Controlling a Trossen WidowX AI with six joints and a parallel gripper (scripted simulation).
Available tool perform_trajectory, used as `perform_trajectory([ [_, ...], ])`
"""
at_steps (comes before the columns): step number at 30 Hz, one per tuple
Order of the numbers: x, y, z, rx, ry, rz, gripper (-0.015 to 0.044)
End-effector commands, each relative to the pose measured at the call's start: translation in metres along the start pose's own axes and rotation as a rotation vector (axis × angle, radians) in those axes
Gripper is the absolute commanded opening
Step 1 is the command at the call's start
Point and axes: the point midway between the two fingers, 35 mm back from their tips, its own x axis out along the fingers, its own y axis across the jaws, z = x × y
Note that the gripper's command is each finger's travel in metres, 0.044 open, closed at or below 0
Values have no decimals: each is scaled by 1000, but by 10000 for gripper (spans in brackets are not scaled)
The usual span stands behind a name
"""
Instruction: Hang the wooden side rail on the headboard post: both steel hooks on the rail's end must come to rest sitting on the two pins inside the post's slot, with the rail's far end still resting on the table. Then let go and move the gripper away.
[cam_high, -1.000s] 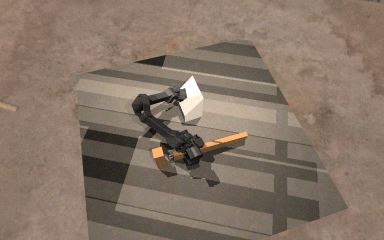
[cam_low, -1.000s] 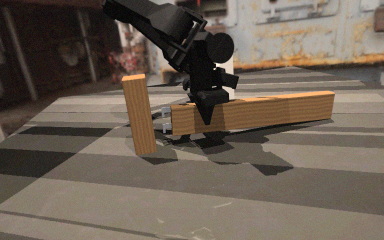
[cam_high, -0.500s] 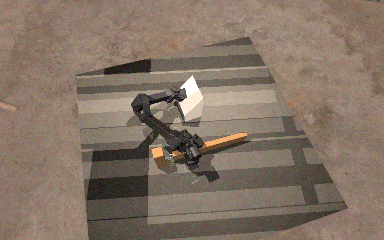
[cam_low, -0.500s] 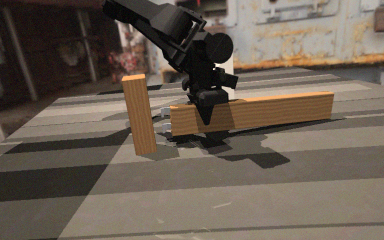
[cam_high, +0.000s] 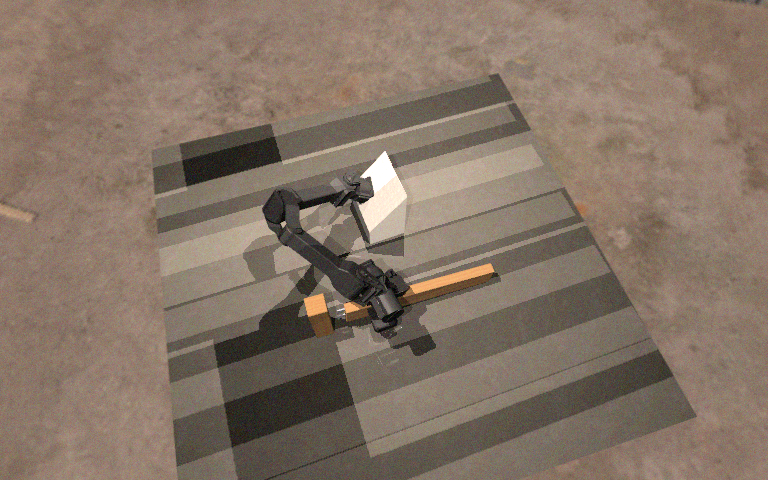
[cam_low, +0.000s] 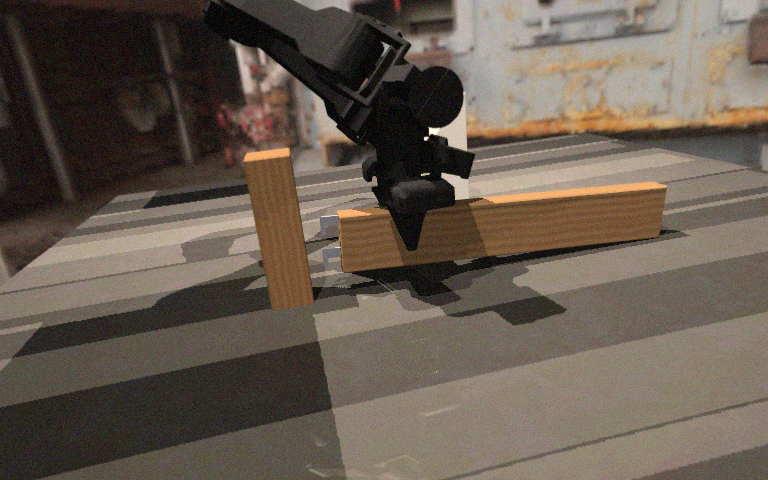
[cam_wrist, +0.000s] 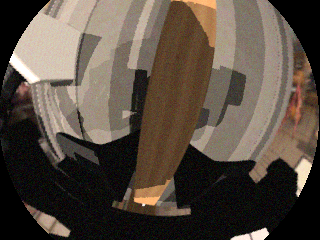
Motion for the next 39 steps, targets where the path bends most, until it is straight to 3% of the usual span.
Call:
perform_trajectory([
  [1, -4, -1, 0, -7, 0, -12, 0],
  [39, -4, -1, -5, -7, 0, -12, 0],
])
